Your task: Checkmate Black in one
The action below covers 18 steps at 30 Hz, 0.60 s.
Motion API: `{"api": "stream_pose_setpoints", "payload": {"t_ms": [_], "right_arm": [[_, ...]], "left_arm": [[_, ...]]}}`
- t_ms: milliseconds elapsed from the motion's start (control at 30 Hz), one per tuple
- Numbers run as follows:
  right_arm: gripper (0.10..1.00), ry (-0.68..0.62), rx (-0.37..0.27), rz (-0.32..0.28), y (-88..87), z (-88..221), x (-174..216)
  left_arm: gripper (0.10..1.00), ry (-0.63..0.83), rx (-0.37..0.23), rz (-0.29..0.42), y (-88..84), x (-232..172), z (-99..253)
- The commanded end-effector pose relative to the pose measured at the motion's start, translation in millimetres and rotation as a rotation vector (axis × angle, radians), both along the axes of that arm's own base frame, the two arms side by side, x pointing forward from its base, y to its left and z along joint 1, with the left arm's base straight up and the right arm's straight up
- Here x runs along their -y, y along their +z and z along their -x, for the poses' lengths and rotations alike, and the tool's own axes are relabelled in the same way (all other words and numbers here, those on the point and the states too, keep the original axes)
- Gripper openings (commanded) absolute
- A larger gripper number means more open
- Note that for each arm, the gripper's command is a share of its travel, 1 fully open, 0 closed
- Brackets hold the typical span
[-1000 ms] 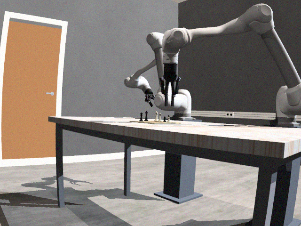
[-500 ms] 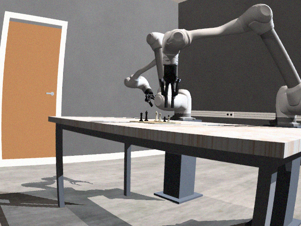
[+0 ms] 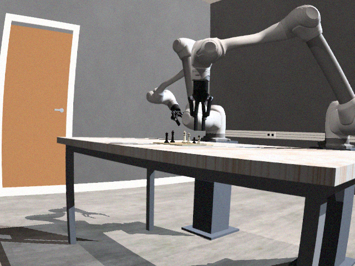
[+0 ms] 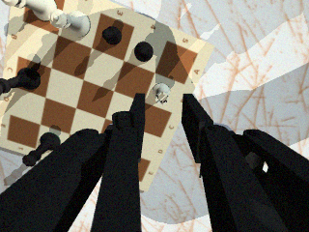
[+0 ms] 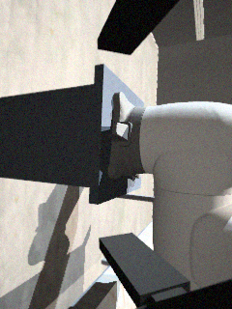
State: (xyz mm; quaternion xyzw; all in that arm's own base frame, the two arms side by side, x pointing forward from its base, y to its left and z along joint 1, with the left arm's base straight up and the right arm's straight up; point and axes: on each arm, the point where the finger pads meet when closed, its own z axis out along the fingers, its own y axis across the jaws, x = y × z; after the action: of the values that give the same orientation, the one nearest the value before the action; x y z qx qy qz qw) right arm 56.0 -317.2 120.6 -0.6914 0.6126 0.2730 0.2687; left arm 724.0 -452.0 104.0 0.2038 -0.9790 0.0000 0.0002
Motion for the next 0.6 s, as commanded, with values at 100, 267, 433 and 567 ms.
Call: {"api": "stream_pose_setpoints", "payload": {"t_ms": [100, 267, 433, 567], "right_arm": [[1.0, 0.0, 0.0, 0.001, 0.4, -0.1, 0.3], [1.0, 0.0, 0.0, 0.001, 0.4, -0.1, 0.3], [1.0, 0.0, 0.0, 0.001, 0.4, -0.1, 0.3], [1.0, 0.0, 0.0, 0.001, 0.4, -0.1, 0.3]], "left_arm": [[0.299, 0.0, 0.002, 0.001, -9.0, 0.2, -0.6], [0.299, 0.0, 0.002, 0.001, -13.1, 0.3, -0.6], [0.299, 0.0, 0.002, 0.001, -18.3, 0.3, -0.7], [0.299, 0.0, 0.002, 0.001, -21.1, 0.3, -0.7]]}}
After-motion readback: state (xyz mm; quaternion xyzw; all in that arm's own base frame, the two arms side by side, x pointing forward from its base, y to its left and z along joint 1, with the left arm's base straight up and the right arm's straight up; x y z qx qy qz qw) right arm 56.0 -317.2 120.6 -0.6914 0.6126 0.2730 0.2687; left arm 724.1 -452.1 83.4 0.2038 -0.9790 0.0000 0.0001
